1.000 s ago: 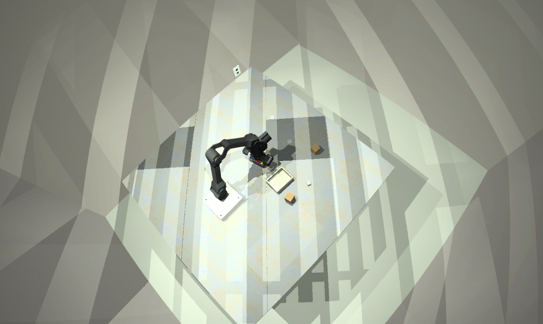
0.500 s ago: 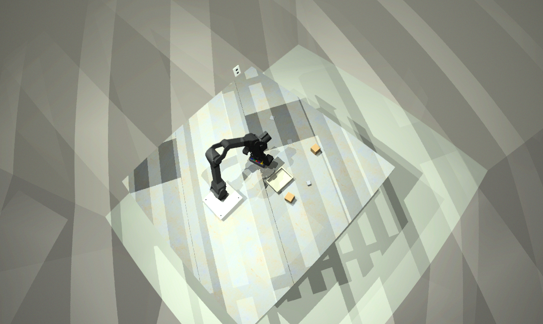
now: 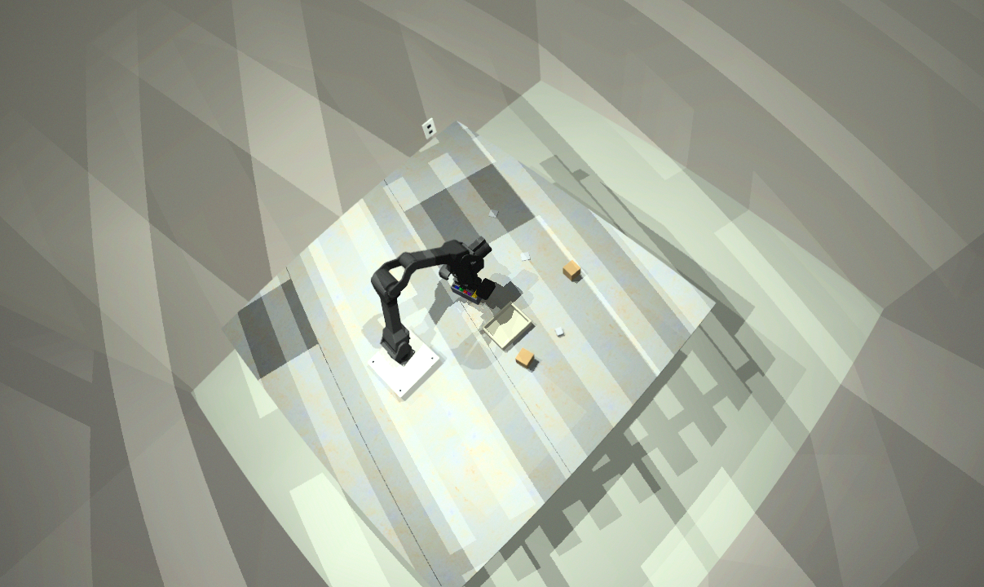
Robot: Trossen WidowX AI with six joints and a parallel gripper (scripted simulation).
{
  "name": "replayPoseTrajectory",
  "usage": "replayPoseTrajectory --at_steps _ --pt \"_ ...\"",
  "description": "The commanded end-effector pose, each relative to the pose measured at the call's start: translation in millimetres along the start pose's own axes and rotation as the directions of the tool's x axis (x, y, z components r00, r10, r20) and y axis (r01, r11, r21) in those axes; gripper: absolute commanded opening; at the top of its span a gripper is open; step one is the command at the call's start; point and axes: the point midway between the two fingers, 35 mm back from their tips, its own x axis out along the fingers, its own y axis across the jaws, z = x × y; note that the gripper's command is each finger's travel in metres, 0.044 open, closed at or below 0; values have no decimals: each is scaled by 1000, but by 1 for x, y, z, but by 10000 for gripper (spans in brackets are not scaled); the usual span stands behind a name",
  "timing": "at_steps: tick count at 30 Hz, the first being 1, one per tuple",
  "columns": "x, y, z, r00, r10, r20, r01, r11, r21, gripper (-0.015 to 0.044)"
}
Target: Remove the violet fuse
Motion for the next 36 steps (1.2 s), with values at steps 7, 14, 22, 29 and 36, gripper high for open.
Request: replayPoseTrajectory --at_steps 7,14,22,29,36 --pt "-6 0 1 1000 -1 2 1 1000 -2 0" --pt "-9 0 1 1000 -1 2 1 1000 -1 0" --pt "-13 0 1 1000 -1 2 1 1000 -1 0" --pt "-17 0 1 1000 -2 2 2 1000 -1 0" --pt "-20 0 1 1000 -2 2 2 1000 -1 0"
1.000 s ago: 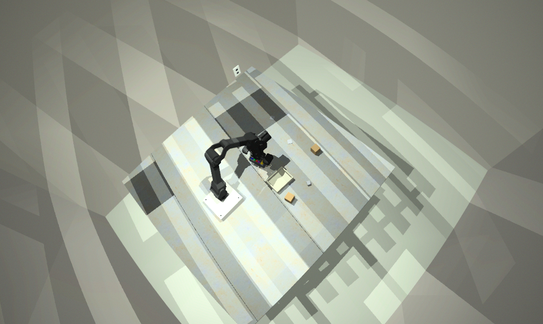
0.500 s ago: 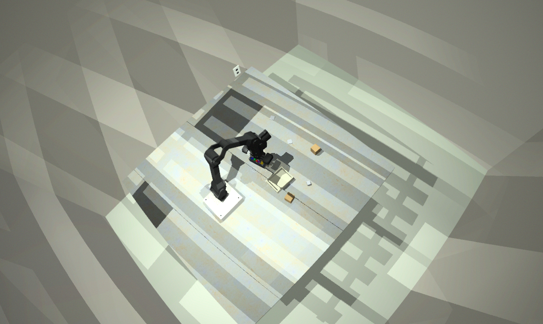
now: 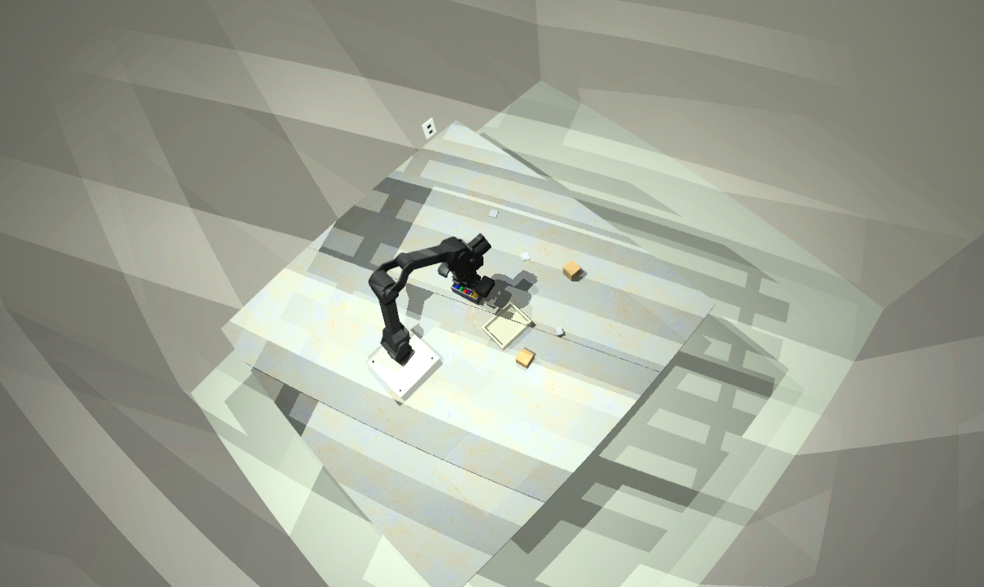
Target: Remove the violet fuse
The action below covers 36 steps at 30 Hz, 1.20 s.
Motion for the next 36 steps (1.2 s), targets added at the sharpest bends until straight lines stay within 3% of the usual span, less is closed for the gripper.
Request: replayPoseTrajectory --at_steps 1,36 --pt "-3 0 0 1000 -1 1 1 1000 -4 0" --pt "-34 0 0 1000 -2 2 2 1000 -3 0"
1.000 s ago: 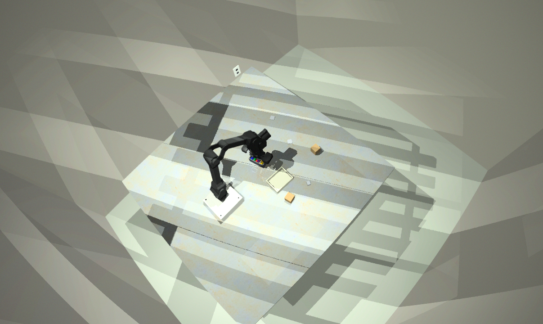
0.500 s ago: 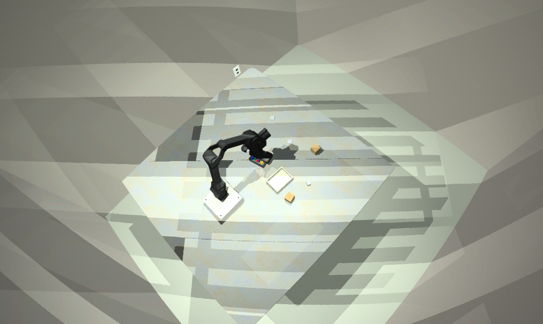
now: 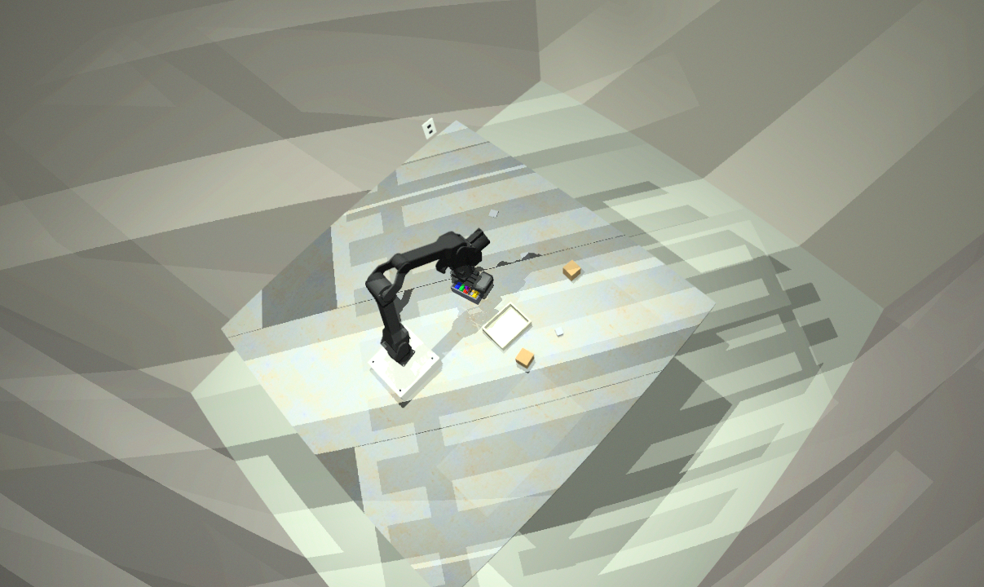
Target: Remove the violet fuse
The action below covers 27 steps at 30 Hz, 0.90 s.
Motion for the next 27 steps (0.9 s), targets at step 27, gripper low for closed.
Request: replayPoseTrajectory --at_steps 27 --pt "-7 -147 -32 1000 -19 0 19 1000 -4 0"
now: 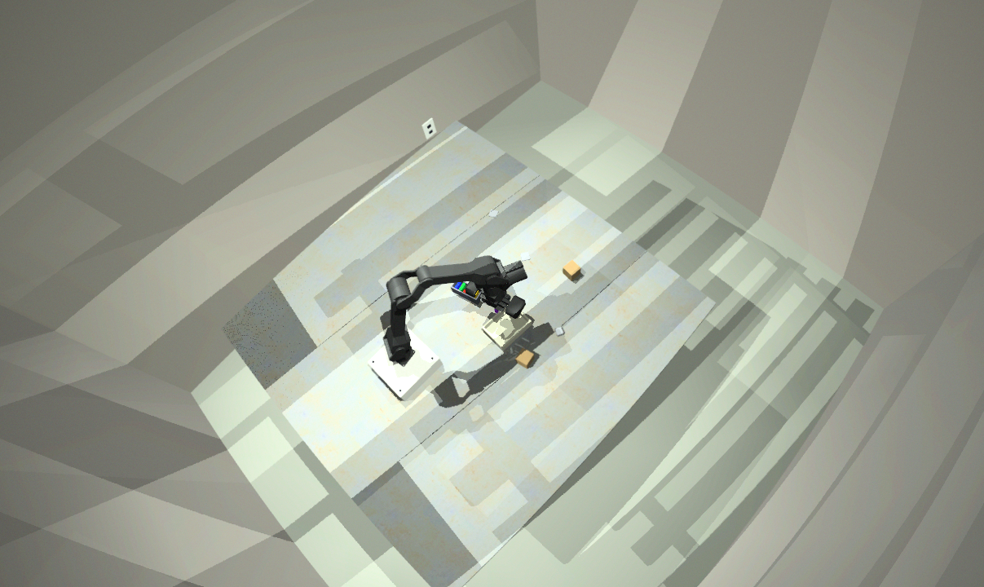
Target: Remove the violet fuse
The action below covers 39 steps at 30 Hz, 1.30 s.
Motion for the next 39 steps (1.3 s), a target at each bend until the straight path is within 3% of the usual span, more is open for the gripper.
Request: replayPoseTrajectory --at_steps 1,33,39 --pt "-1 -22 -10 1000 -5 -2 5 1000 -2 0" --pt "39 -36 -17 1000 -5 -2 5 1000 -2 0" --pt "36 -36 -17 1000 -4 -2 4 1000 -1 157"
